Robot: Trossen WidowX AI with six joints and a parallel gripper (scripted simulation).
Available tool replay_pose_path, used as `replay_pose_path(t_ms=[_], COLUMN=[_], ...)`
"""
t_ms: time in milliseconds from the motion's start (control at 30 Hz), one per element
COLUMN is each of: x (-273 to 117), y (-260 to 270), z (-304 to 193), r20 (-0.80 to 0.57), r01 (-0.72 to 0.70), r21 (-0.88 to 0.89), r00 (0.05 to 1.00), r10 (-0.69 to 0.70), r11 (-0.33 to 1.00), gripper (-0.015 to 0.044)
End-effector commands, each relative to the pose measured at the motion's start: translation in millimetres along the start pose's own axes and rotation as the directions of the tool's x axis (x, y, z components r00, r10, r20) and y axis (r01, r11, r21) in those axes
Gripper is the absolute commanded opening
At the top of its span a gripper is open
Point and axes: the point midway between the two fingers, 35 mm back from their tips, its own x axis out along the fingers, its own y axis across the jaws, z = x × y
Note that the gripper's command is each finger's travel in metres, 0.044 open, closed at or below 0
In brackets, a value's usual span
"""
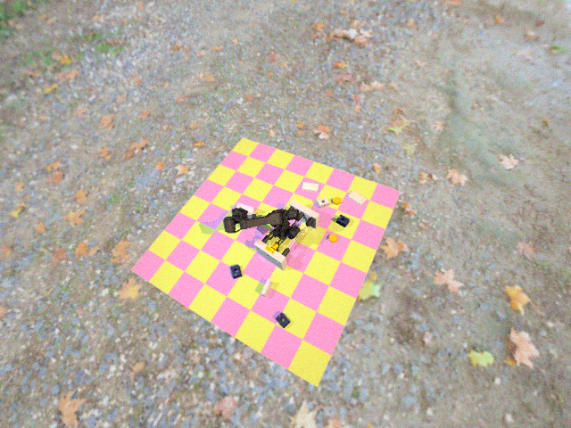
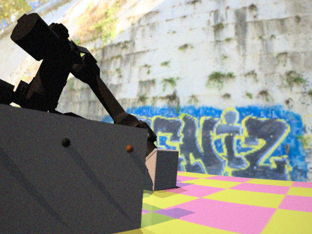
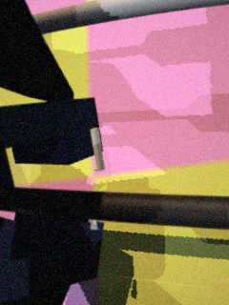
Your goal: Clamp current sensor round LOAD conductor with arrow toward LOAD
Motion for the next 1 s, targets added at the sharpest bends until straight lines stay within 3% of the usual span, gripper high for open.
replay_pose_path(t_ms=[0, 700, 967], x=[-0.7, -0.7, 0.0], y=[0.8, 0.8, 0.0], z=[0.2, 0.2, 0.0], r20=[0.003, 0.003, 0.0], r01=[-0.005, -0.005, 0.0], r21=[0.0, 0.0, 0.0], r00=[1.0, 1.0, 1.0], r10=[0.005, 0.005, 0.0], r11=[1.0, 1.0, 1.0], gripper=[0.0, 0.0, 0.021])
